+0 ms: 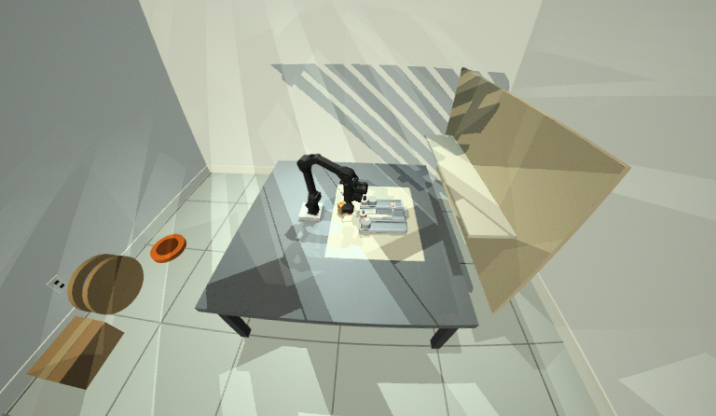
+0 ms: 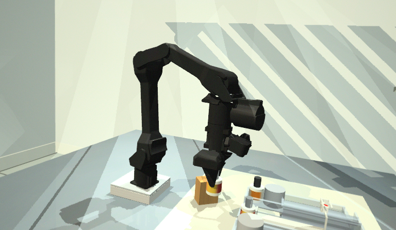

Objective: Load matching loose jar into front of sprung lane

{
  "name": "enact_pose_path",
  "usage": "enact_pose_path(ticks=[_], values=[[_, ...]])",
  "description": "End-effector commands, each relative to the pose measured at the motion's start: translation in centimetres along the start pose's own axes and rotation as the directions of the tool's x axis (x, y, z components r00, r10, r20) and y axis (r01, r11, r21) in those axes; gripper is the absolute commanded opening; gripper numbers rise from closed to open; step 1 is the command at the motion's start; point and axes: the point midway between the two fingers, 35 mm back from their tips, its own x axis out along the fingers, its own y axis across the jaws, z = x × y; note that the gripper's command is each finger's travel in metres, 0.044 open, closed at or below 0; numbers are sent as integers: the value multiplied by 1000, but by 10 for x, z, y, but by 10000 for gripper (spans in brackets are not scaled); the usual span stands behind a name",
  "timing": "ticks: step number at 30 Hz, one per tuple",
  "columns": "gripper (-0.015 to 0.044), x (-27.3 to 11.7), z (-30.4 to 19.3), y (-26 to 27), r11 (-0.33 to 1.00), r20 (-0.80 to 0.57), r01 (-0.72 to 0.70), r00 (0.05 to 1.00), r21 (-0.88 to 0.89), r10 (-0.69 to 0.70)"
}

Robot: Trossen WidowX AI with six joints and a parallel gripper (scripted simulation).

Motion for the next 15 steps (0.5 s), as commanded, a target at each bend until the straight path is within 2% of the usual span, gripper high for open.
enact_pose_path(ticks=[1, 9, 15], values=[[0, 12, 18, 16, 1000, -3, -5, 1000, -6, 5], [0, 30, 41, 45, 1000, -1, -6, 1000, -3, 6], [0, 33, 42, 47, 1000, -1, -6, 1000, -2, 6]])
